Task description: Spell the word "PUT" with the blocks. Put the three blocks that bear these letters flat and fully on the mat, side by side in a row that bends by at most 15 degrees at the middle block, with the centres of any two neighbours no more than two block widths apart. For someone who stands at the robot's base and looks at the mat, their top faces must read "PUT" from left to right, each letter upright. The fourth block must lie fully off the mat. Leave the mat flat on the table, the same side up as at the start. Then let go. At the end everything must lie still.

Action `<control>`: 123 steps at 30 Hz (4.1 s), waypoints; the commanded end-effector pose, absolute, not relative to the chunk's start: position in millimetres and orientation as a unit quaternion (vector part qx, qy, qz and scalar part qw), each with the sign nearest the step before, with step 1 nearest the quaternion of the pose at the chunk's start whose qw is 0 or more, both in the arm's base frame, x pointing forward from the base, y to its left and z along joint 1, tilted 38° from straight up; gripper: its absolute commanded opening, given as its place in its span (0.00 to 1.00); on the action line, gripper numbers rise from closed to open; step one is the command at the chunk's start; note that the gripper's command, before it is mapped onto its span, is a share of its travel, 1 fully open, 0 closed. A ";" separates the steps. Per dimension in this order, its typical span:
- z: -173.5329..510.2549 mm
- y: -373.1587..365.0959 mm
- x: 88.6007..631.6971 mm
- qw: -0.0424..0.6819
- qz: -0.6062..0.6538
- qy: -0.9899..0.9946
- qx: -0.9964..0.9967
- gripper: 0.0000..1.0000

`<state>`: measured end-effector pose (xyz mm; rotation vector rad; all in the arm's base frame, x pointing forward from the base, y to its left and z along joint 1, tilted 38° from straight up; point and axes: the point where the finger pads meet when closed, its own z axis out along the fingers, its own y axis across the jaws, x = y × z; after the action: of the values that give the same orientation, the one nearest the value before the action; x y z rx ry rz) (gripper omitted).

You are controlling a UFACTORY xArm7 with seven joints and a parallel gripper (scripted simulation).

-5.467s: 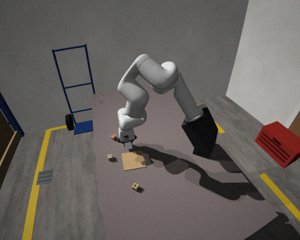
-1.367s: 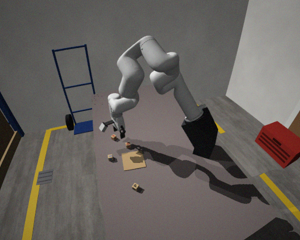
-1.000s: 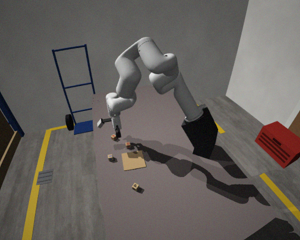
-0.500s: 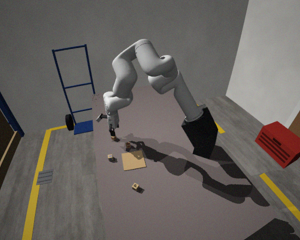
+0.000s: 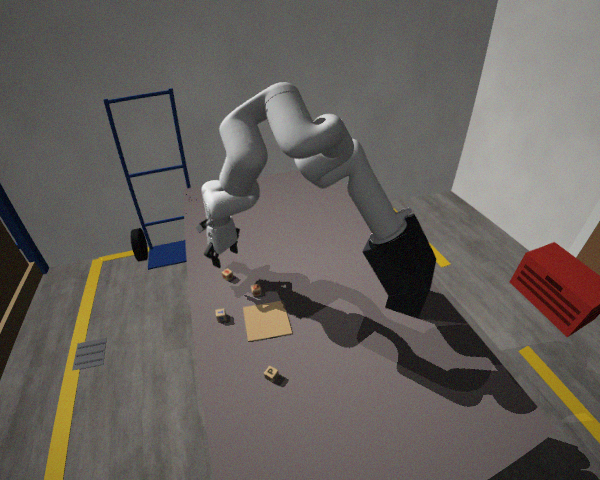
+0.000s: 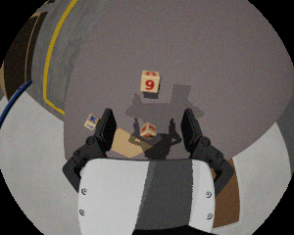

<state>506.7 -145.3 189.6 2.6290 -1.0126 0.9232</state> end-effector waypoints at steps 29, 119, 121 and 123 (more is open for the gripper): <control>195.5 -150.2 510.0 0.073 0.313 -0.395 0.861 0.69; 154.5 -169.2 535.3 0.073 0.313 -0.395 0.861 0.69; 154.5 -169.2 535.3 0.073 0.313 -0.395 0.861 0.69; 154.5 -169.2 535.3 0.073 0.313 -0.395 0.861 0.69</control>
<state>534.8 -169.3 153.1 2.5849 -1.1867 0.9357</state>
